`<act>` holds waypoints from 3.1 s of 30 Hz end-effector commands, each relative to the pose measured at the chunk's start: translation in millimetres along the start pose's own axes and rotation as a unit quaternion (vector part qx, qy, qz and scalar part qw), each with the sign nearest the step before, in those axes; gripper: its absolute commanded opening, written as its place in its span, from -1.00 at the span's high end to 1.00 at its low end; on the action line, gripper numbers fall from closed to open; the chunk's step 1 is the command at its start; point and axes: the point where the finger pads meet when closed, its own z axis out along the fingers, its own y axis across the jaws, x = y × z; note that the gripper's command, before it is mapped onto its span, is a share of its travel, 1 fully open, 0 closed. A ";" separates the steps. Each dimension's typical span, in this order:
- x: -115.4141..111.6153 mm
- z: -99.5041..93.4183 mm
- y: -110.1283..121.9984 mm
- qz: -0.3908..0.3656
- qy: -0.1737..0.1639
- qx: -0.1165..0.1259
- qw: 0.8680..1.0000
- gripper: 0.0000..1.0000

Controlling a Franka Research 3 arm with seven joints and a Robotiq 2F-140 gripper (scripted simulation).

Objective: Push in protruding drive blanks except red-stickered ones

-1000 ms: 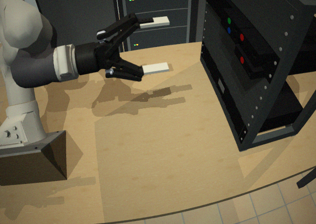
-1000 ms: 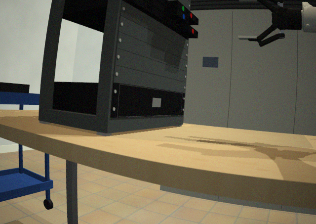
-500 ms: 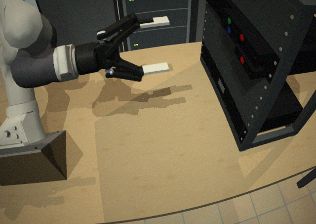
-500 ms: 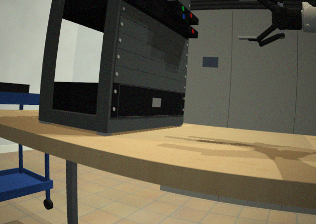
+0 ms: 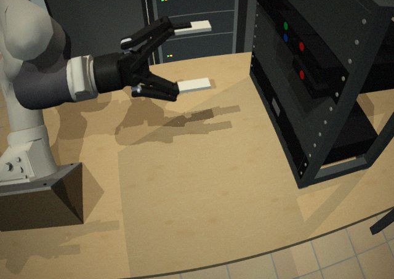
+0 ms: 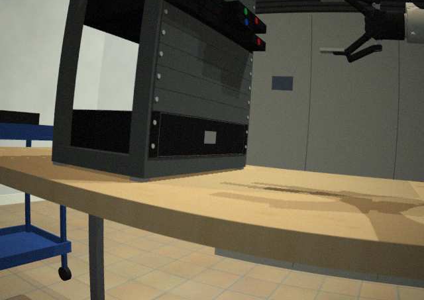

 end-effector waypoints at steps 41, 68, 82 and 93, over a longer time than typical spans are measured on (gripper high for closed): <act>-67.1 122.5 -5.0 -0.002 0.000 0.001 1.000 -1.00; -80.5 147.1 -5.9 -0.002 0.000 0.001 1.000 -1.00; -80.5 147.1 -5.9 -0.002 0.000 0.001 1.000 -1.00; -80.5 147.1 -5.9 -0.002 0.000 0.001 1.000 -1.00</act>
